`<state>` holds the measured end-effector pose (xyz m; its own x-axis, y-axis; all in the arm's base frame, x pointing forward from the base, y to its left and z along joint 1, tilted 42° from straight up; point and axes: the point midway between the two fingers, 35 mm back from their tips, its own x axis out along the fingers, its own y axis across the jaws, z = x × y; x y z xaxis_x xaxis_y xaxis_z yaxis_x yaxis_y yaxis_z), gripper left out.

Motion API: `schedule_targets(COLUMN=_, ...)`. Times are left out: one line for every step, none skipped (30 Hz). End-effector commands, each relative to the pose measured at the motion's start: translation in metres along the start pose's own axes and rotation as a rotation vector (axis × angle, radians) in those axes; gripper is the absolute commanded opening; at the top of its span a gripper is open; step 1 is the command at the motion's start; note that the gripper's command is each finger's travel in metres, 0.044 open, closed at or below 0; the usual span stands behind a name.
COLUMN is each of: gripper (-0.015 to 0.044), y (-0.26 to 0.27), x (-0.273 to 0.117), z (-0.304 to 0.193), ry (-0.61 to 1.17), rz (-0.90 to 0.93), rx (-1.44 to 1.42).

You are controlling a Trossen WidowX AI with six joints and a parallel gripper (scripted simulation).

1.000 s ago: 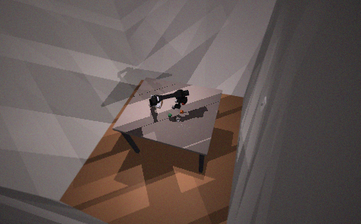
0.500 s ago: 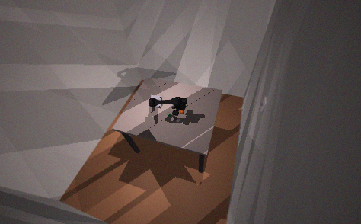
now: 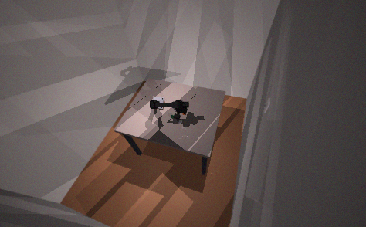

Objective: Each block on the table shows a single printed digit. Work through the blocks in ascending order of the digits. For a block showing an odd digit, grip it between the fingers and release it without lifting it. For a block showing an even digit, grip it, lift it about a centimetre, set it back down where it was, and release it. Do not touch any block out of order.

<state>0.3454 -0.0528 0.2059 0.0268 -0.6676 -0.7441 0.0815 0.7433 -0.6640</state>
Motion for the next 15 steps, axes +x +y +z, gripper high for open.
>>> schedule_targets(gripper=0.0400, y=-0.002, x=0.000, z=0.000, ry=0.000, rz=-0.005, rx=-0.004)
schedule_targets(gripper=0.0400, y=-0.002, x=0.000, z=0.000, ry=0.000, rz=-0.005, rx=-0.004)
schedule_targets(gripper=0.0400, y=-0.002, x=0.000, z=0.000, ry=0.000, rz=-0.005, rx=-0.004)
schedule_targets(gripper=0.0400, y=-0.002, x=0.000, z=0.000, ry=0.000, rz=-0.005, rx=-0.004)
schedule_targets(gripper=0.0400, y=-0.002, x=0.000, z=0.000, ry=0.000, rz=-0.005, rx=-0.004)
schedule_targets(gripper=0.0400, y=-0.002, x=0.000, z=0.000, ry=0.000, rz=-0.005, rx=-0.004)
schedule_targets(gripper=0.0400, y=-0.002, x=0.002, z=0.000, ry=0.000, rz=-0.004, rx=-0.004)
schedule_targets(gripper=0.0400, y=-0.002, x=0.008, z=0.001, ry=0.000, rz=-0.004, rx=-0.003)
schedule_targets(gripper=0.0400, y=-0.002, x=0.019, z=0.002, ry=-0.001, rz=-0.003, rx=-0.003)
schedule_targets(gripper=0.0400, y=-0.002, x=0.033, z=0.003, ry=-0.001, rz=-0.003, rx=-0.003)
schedule_targets(gripper=0.0400, y=-0.002, x=0.047, z=0.003, ry=-0.001, rz=-0.004, rx=-0.003)
schedule_targets(gripper=0.0400, y=-0.002, x=0.060, z=0.002, ry=-0.002, rz=-0.005, rx=-0.003)
schedule_targets(gripper=0.0400, y=-0.003, x=0.071, z=0.001, ry=-0.002, rz=-0.006, rx=-0.003)
schedule_targets(gripper=0.0400, y=-0.003, x=0.078, z=0.000, ry=-0.002, rz=-0.007, rx=-0.003)
schedule_targets(gripper=0.0400, y=-0.003, x=0.080, z=0.000, ry=-0.002, rz=-0.008, rx=-0.003)
